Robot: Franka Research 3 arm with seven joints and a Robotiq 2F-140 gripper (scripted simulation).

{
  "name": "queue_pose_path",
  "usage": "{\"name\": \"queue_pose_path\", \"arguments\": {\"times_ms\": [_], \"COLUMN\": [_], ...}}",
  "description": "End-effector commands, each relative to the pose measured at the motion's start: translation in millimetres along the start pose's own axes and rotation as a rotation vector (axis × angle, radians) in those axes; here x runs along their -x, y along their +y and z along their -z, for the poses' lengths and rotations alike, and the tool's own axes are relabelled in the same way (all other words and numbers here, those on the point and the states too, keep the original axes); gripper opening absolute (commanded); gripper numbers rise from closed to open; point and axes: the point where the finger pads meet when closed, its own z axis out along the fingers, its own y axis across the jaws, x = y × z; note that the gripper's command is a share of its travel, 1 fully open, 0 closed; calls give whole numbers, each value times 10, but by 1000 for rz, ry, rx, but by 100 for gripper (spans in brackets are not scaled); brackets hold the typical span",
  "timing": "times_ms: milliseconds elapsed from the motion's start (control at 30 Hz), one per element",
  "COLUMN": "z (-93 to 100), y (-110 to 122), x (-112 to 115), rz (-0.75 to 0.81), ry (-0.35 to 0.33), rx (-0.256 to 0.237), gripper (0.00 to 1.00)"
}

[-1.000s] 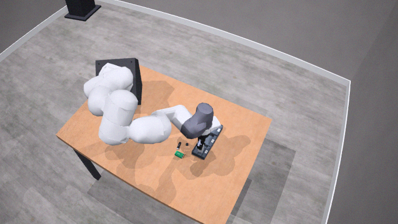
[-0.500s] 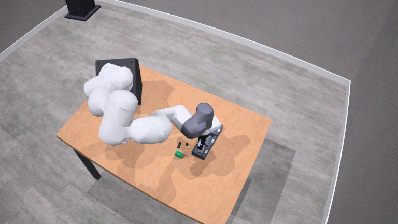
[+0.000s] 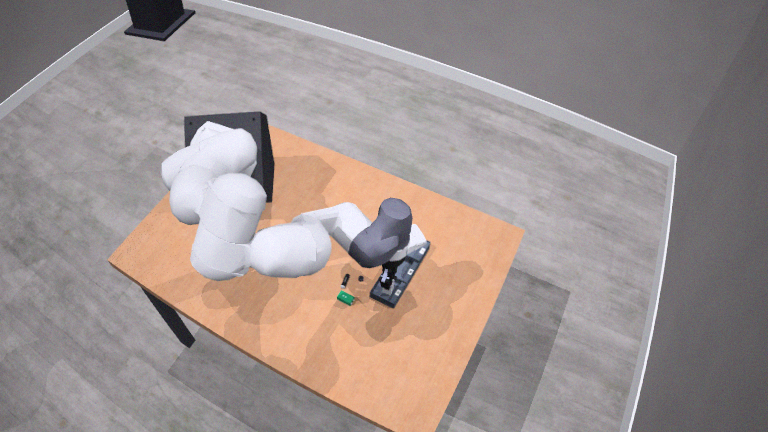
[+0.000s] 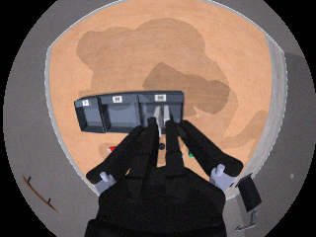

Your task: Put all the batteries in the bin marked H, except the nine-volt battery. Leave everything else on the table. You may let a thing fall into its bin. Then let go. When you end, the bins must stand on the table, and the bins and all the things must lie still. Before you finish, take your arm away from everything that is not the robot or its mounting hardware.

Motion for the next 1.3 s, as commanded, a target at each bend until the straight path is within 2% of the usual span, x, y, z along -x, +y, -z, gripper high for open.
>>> {"name": "queue_pose_path", "arguments": {"times_ms": [0,633,1267], "z": [-3,10,237], "y": [7,7,6], "x": [-7,-7,-7], "rz": [-2,-2,-2], "ry": [2,2,2], "rx": [3,3,3], "gripper": [5,5,5]}}
